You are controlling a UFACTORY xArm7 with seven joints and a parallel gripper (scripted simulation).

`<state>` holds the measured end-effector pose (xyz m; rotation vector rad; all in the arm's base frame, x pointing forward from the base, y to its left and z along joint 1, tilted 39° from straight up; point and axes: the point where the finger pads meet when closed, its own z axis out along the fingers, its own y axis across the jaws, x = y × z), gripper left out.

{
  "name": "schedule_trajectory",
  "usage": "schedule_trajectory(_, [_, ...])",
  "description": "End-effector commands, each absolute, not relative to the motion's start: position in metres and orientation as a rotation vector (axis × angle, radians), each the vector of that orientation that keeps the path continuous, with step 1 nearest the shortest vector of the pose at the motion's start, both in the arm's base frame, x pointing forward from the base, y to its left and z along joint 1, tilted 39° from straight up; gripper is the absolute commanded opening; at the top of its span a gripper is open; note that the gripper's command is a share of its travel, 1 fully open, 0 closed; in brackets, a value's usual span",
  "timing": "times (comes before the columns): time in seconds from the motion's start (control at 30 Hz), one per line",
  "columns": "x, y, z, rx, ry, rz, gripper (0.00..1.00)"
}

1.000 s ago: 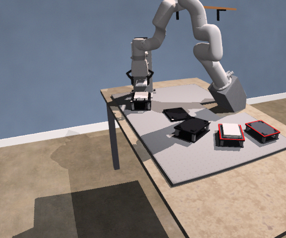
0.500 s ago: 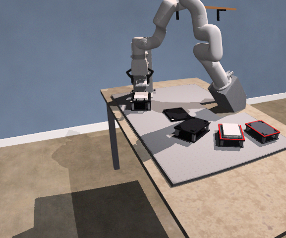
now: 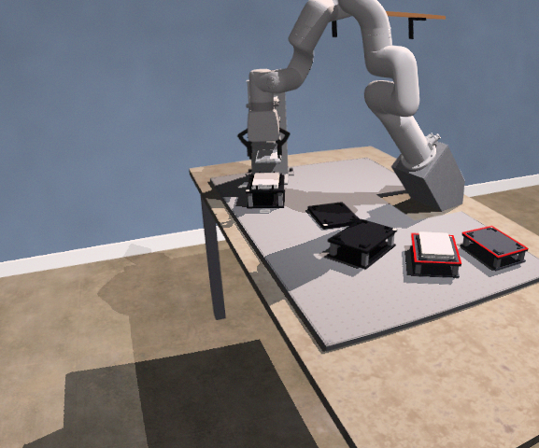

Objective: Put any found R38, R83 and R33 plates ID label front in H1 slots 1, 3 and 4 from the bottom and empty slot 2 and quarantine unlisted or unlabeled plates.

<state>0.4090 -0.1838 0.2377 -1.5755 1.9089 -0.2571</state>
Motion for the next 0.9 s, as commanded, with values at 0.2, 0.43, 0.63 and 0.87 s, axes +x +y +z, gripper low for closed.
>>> schedule_trajectory(0.2, [0.391,-0.193,0.264,-1.571,1.909,-0.264,1.0])
schedule_trajectory(0.43, [0.382,-0.197,0.277,-1.571,1.909,-0.264,1.0])
schedule_trajectory(0.63, [0.37,-0.202,0.292,-1.571,1.909,-0.264,1.0])
schedule_trajectory(0.87, [0.36,-0.206,0.305,-1.571,1.909,-0.264,1.0])
